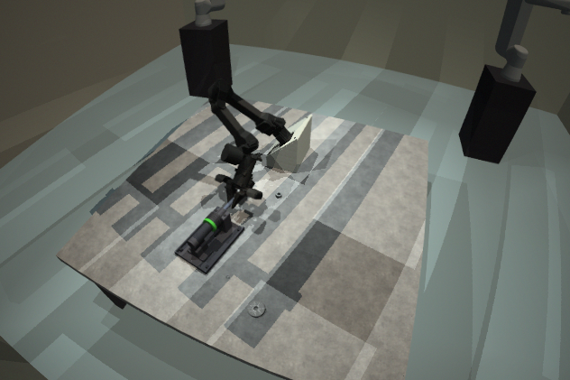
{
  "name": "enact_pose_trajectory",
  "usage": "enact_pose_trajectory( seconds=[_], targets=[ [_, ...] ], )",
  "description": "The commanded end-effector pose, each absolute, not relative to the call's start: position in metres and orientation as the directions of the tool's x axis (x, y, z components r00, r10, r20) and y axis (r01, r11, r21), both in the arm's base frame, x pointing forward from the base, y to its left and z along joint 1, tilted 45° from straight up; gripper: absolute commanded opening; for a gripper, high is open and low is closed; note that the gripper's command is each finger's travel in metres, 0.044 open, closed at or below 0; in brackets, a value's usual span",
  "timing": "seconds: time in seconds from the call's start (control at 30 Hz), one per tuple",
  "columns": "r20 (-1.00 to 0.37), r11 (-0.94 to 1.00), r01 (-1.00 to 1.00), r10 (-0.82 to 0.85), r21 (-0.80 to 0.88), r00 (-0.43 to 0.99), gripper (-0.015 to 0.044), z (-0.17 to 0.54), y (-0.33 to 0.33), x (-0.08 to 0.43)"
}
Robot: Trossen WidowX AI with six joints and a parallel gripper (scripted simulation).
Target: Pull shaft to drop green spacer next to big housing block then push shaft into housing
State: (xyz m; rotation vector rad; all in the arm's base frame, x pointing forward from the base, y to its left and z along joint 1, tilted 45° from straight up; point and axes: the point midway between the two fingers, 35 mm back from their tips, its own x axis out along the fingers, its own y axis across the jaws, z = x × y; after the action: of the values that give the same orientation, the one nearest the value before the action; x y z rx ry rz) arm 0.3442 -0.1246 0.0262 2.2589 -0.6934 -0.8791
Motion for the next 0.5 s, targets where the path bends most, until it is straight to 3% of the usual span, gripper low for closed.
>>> enact_pose_trajectory(
  seconds=[0.0, 0.47],
  targets=[
    [-0.406, -0.677, -0.247, -0.65, 0.693, 0.642, 0.0, 0.0263, -0.1243, 0.3432],
    [-0.406, -0.677, -0.247, -0.65, 0.693, 0.642, 0.0, 0.0261, -0.124, 0.3419]
  ],
)
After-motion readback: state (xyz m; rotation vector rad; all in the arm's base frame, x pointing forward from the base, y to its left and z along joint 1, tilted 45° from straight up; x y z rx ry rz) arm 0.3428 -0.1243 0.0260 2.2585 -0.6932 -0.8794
